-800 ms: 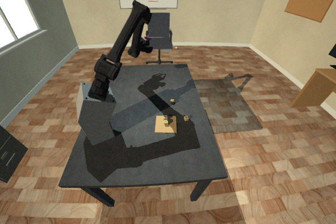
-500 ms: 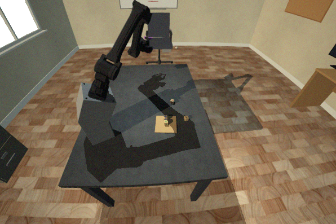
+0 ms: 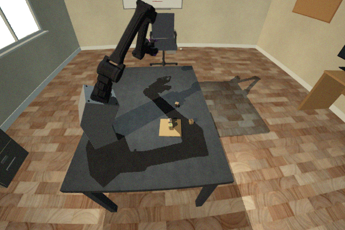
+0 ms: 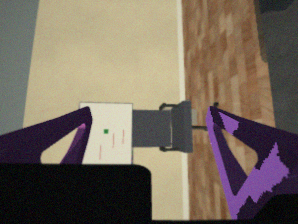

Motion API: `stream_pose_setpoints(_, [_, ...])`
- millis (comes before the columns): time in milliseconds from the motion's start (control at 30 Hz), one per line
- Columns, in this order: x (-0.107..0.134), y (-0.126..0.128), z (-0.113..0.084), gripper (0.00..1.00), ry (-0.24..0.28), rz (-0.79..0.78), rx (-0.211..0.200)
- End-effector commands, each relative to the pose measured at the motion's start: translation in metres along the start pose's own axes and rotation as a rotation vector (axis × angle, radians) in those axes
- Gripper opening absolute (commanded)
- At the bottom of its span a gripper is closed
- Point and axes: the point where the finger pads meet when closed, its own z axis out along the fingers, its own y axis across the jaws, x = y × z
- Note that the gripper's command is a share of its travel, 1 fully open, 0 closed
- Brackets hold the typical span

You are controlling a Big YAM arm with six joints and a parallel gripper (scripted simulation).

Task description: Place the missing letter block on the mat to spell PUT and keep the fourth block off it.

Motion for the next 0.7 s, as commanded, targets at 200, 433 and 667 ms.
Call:
stream_pose_setpoints(200, [-0.154,-0.068,0.004,1.00,-0.063,-0.399,0.282])
stream_pose_setpoints(433, [-0.254,-0.125,-0.043,1.00,-0.042,-0.631,0.544])
stream_pose_setpoints(667, [-0.340,-0.168,-0.120,1.00,0.017,-0.820,0.826])
